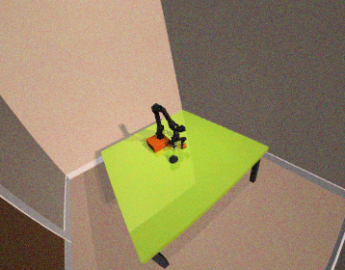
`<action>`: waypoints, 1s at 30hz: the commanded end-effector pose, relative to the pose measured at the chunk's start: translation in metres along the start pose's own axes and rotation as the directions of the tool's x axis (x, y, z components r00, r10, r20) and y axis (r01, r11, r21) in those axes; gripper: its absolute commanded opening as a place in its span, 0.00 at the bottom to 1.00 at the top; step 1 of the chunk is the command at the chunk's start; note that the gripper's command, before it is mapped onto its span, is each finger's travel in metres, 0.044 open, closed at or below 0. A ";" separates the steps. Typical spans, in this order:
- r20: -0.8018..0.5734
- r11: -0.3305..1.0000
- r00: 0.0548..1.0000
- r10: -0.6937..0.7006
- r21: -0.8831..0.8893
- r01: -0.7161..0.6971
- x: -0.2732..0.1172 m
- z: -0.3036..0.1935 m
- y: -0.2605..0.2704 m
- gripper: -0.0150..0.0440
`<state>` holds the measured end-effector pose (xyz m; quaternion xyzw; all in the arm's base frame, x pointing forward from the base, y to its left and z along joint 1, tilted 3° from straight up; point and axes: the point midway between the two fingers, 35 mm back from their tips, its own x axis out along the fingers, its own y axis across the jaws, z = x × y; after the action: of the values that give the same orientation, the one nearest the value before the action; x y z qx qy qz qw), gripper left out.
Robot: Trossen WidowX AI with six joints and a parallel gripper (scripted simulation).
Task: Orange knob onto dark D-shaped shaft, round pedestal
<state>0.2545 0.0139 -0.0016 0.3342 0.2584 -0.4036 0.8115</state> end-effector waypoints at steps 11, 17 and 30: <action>-0.213 0.843 0.976 -0.055 -0.534 -0.069 -0.026 0.021 0.064 1.00; -0.359 0.571 0.930 -0.078 -0.781 -0.254 -0.064 0.052 0.103 1.00; -0.566 0.030 0.820 -0.087 -0.824 -0.565 -0.147 0.111 0.127 1.00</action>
<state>0.3092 0.0569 0.1542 -0.1023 0.5902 -0.0006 0.8007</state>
